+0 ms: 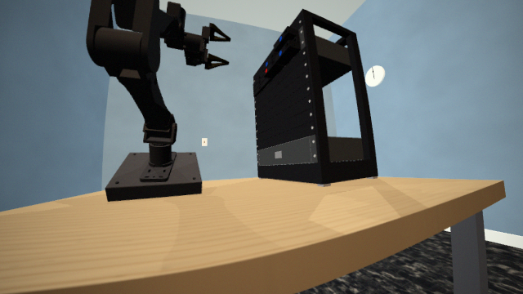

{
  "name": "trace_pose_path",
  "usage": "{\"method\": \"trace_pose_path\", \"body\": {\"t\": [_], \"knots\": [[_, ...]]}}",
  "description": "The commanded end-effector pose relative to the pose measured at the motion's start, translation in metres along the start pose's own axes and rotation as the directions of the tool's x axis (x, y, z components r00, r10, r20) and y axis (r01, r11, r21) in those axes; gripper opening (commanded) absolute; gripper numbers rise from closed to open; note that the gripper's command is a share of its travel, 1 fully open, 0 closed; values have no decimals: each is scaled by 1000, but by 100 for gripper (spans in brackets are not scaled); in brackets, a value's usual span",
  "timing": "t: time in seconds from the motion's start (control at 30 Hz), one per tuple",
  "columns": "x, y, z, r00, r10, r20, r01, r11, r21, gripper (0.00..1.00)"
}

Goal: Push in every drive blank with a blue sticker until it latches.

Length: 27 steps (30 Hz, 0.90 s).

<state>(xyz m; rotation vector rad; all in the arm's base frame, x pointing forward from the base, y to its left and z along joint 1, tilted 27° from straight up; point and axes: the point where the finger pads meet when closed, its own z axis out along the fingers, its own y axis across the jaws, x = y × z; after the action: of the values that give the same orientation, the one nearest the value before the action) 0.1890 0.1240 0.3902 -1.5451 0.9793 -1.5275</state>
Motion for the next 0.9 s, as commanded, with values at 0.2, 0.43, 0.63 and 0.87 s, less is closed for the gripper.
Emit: {"method": "trace_pose_path", "body": {"t": [0.2, 0.43, 0.63, 0.87], "knots": [[-8, -23, -11, 998, -32, 48, 30, 998, 46, 100], [-5, -25, -12, 998, -20, 58, 17, 998, 52, 100], [-5, -24, -12, 998, -20, 57, 18, 999, 52, 100], [-5, -24, -12, 998, -20, 57, 18, 999, 52, 100]]}}
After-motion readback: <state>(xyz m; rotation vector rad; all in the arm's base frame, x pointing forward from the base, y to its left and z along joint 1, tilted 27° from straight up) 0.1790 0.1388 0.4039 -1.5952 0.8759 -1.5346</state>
